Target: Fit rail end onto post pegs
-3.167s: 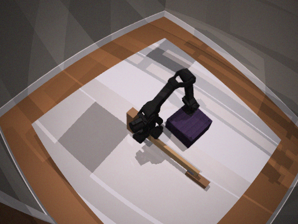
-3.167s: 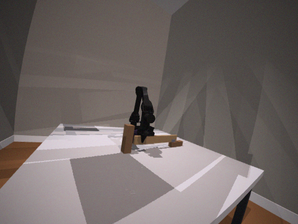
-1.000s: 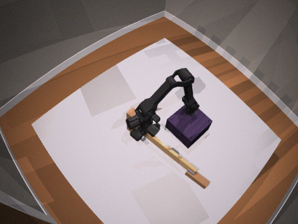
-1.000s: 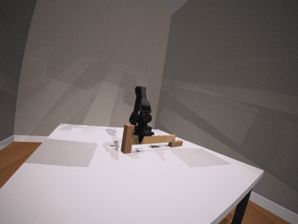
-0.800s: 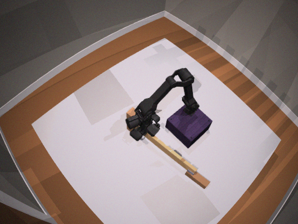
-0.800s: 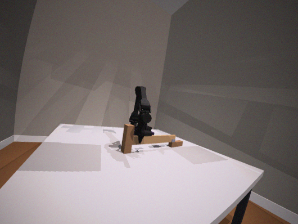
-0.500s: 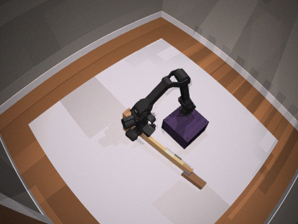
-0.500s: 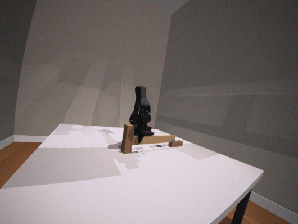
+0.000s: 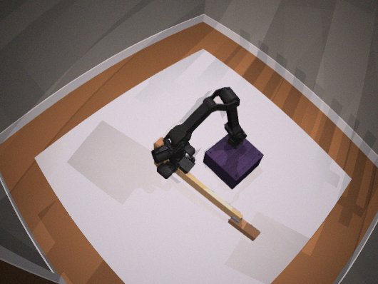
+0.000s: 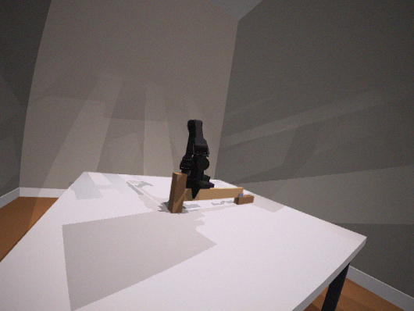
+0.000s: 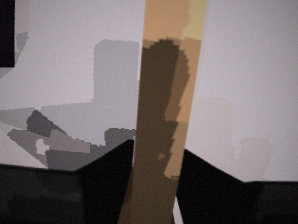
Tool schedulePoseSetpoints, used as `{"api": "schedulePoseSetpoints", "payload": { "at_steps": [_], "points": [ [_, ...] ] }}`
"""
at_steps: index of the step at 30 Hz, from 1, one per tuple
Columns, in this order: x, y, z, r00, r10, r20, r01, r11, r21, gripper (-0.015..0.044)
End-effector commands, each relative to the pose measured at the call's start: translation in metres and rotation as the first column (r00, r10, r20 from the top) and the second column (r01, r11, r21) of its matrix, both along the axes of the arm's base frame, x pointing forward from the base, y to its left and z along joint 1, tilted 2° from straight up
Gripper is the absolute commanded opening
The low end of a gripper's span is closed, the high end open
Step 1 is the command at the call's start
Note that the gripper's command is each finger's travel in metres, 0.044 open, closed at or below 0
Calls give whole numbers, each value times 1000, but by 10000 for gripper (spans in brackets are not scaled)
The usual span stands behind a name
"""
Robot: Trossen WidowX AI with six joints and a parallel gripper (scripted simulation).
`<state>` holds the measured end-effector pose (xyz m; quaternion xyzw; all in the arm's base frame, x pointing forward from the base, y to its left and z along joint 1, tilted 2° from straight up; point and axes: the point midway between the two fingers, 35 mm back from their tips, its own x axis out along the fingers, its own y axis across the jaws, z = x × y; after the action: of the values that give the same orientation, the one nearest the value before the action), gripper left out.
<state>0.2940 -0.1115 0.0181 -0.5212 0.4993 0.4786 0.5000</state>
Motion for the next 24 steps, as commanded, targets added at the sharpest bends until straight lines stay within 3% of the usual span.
{"api": "schedulePoseSetpoints", "payload": {
  "at_steps": [1, 10, 24],
  "points": [
    [0, 0, 0, 1000, 0, -1, 0, 1000, 0, 210],
    [0, 0, 0, 1000, 0, -1, 0, 1000, 0, 440],
    [-2, 32, 28, 1000, 2, 6, -2, 1000, 0, 440]
  ]
}}
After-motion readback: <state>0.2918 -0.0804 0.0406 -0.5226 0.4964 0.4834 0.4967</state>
